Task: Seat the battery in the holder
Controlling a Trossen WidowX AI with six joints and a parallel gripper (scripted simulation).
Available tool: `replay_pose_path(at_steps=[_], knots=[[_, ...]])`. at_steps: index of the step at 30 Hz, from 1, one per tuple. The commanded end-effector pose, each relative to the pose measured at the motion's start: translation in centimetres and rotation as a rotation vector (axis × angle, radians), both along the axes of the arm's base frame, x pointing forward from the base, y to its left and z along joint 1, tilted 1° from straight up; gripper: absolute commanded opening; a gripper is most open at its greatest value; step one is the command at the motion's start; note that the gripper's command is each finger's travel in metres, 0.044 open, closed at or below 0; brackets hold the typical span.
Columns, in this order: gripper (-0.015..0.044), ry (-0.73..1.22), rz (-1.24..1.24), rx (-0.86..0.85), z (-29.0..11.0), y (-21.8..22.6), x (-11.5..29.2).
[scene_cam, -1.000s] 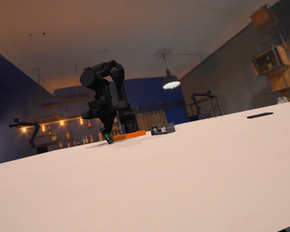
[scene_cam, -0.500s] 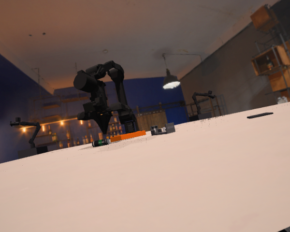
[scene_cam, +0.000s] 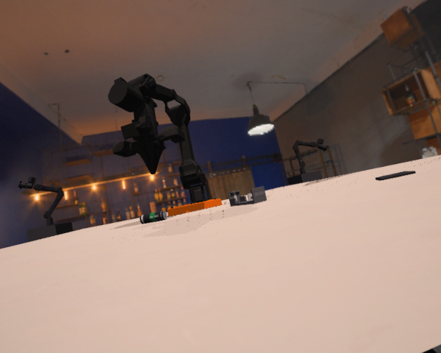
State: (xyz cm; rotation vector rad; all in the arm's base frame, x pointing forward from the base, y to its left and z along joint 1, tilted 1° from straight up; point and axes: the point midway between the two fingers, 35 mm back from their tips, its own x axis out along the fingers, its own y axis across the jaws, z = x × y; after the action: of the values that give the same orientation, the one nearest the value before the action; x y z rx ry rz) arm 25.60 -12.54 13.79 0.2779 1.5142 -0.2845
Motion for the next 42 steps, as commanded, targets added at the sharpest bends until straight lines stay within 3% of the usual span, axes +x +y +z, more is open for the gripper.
replay_pose_path(at_steps=[1, 8, 11, 17, 27, 42], knots=[[0.0, 0.001, 0.004, 0.002, 0.4, 0.1, -0.2], [0.0, 0.005, 0.0, 0.003, 0.1, 0.1, -0.2], [0.0079, 0.006, 0.137, -0.003, -0.4, -0.2, -0.1], [0.0236, 0.01, 0.697, -0.023, -2.8, -1.0, -0.2], [0.0239, 0.019, 1.565, -0.055, -6.4, -2.1, -0.7], [0.0239, 0.019, 1.581, -0.056, -6.8, -2.1, -0.7]])
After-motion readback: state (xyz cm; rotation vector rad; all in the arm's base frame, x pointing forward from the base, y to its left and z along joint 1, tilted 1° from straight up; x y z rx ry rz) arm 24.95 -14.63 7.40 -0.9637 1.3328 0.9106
